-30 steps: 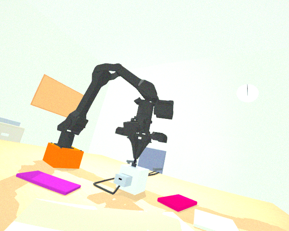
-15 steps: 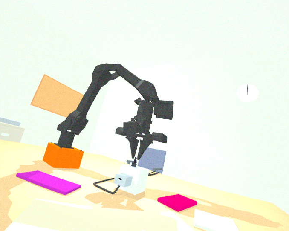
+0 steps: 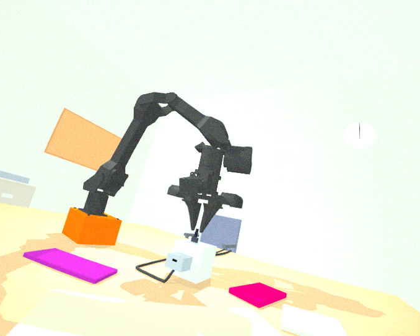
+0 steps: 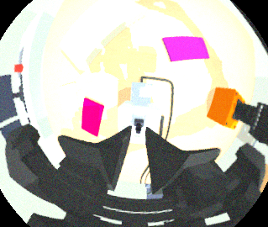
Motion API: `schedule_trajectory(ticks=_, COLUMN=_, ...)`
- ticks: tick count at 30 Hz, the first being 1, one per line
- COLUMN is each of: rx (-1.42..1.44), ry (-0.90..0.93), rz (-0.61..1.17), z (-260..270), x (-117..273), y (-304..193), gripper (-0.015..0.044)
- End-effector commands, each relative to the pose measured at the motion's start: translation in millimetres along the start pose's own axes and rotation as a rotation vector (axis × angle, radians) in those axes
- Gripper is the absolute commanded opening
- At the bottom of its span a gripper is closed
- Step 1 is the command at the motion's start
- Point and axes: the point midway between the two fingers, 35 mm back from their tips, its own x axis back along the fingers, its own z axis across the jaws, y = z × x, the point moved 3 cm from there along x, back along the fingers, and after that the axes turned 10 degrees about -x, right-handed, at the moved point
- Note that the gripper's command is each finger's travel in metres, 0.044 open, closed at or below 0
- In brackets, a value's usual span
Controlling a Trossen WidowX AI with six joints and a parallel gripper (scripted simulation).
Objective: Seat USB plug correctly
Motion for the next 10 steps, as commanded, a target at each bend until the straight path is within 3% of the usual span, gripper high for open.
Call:
schedule_trajectory(ticks=1, rx=0.0, ry=0.0, rz=0.0, z=0.0, x=1.9, y=-0.1, gripper=0.0095)
schedule_trajectory(ticks=10, rx=0.0, ry=0.0, rz=0.0, z=0.0, x=10.9, y=-0.4, gripper=0.0095)
